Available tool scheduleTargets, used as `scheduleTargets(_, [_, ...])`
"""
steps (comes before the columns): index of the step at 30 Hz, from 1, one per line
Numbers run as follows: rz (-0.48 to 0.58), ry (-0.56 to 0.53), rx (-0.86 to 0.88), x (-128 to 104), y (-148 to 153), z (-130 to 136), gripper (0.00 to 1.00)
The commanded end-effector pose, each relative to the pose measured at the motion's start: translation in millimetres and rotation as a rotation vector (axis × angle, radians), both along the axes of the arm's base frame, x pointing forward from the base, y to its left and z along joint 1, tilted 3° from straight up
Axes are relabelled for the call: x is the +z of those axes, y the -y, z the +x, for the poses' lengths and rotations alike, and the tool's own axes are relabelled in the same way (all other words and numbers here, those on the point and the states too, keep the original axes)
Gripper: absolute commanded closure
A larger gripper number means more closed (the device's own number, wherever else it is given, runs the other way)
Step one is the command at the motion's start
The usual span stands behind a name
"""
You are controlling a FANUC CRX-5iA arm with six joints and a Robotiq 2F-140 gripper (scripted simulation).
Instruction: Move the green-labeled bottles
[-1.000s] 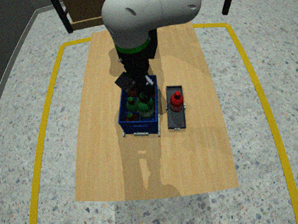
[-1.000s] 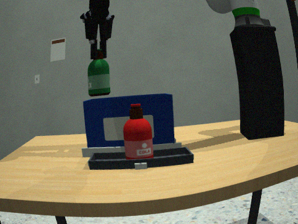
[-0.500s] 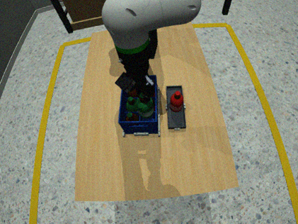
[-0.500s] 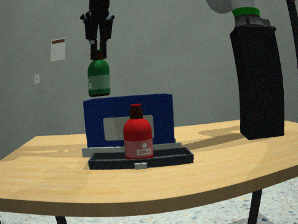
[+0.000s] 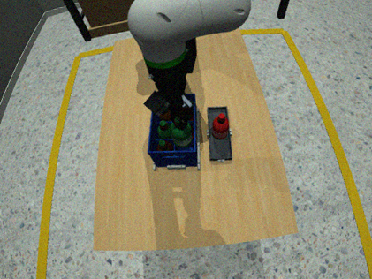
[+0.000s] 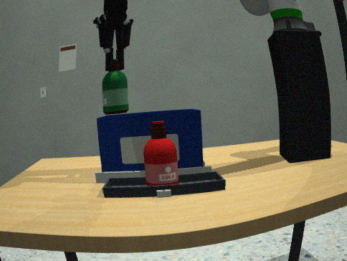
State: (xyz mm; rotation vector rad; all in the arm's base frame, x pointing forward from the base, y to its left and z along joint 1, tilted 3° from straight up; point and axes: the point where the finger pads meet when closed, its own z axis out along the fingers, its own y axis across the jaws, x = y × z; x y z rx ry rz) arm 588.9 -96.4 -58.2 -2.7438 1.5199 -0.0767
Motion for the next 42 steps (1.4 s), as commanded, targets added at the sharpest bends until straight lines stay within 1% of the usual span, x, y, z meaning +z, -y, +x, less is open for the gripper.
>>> scheduleTargets(1, [-0.001, 0.002, 0.0, 0, 0, 1, 0.9])
scheduleTargets(30, [-0.001, 0.002, 0.0, -17, 1, 2, 0.9])
scheduleTargets(42, [-0.001, 0.002, 0.0, -29, 1, 2, 0.9])
